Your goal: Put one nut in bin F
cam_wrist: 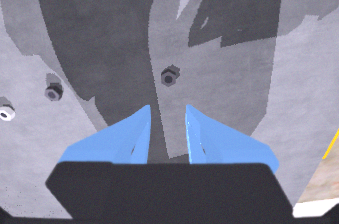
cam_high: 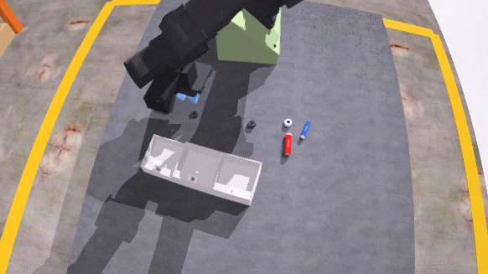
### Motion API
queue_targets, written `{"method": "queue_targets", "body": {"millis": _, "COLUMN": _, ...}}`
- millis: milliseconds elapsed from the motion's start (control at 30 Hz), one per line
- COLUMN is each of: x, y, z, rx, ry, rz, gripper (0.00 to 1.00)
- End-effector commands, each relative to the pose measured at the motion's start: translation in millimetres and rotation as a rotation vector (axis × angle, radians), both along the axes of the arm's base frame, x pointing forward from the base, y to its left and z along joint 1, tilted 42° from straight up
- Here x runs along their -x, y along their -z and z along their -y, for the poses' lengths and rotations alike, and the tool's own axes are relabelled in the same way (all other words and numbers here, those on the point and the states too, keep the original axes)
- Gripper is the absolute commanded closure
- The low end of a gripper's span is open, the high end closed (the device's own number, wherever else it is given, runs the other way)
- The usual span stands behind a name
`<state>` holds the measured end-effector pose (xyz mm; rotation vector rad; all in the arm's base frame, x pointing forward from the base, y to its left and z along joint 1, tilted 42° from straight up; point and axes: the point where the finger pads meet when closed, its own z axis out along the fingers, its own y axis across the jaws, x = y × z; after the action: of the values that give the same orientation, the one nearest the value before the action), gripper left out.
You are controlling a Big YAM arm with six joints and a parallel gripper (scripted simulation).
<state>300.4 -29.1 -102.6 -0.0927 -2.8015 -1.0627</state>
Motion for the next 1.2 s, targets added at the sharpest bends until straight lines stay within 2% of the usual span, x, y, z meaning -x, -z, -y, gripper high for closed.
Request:
{"method": "queue_targets", "body": {"millis": 0, "x": -30.6, "y": -10, "z": 10, "rx": 0.024, "ry": 0.001, "rz": 0.050, "gripper": 0.70}}
{"method": "queue_targets", "body": {"millis": 833, "x": -30.5, "y": -7, "z": 13, "rx": 0.021, "ry": 0.005, "rz": 0.046, "gripper": 0.70}}
{"method": "queue_targets", "body": {"millis": 900, "x": -30.9, "y": 5, "z": 4, "rx": 0.021, "ry": 0.000, "rz": 0.050, "gripper": 0.70}}
{"method": "queue_targets", "body": {"millis": 967, "x": -7.6, "y": 13, "z": -10, "rx": 0.005, "ry": 0.000, "rz": 0.011, "gripper": 0.70}}
{"method": "queue_targets", "body": {"millis": 1167, "x": -0.8, "y": 27, "z": -24, "rx": 0.004, "ry": 0.000, "rz": 0.010, "gripper": 0.70}}
